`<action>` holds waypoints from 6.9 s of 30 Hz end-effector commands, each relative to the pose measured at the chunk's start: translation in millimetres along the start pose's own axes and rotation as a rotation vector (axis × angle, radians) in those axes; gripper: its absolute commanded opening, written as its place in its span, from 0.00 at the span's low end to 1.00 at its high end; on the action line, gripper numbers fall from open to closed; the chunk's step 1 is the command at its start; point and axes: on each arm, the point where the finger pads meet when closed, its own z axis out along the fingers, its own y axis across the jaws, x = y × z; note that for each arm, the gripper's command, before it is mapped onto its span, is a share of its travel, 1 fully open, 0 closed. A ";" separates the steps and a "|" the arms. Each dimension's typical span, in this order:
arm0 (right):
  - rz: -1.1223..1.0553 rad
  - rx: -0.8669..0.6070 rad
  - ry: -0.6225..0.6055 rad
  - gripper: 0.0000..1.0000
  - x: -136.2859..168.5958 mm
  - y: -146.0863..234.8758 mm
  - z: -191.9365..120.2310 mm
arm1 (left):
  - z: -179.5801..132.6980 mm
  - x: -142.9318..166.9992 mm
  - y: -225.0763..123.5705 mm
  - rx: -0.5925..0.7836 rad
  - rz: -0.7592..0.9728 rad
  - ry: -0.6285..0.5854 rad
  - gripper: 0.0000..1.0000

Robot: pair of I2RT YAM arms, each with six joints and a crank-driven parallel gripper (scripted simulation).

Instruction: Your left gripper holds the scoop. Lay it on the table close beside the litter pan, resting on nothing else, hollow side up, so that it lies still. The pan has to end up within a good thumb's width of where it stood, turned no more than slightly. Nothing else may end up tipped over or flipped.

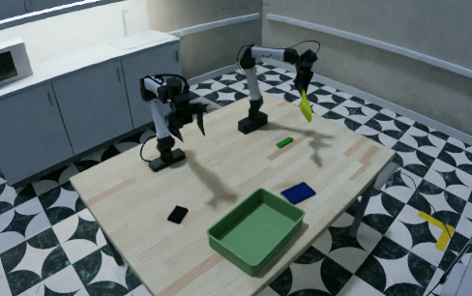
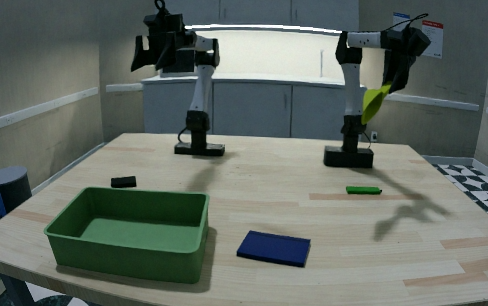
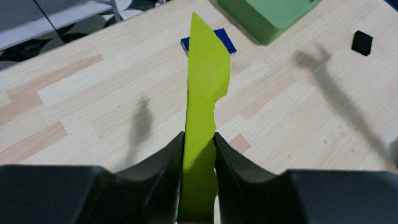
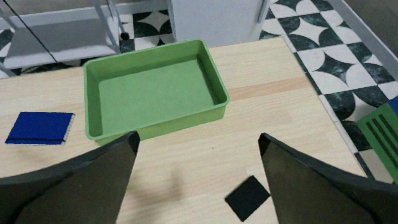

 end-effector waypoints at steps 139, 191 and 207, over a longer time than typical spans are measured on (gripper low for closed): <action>-0.180 -0.550 0.264 1.00 91.6 139.5 -137.3 | 353.3 174.2 -329.0 0.115 1.815 -0.387 0.18; -0.180 -0.552 0.261 1.00 90.1 140.2 -137.6 | 343.6 199.9 -318.8 0.016 1.774 -0.514 0.93; -0.240 -0.647 0.297 1.00 107.0 149.6 -149.6 | 281.3 243.6 -289.8 0.139 1.794 -0.363 0.93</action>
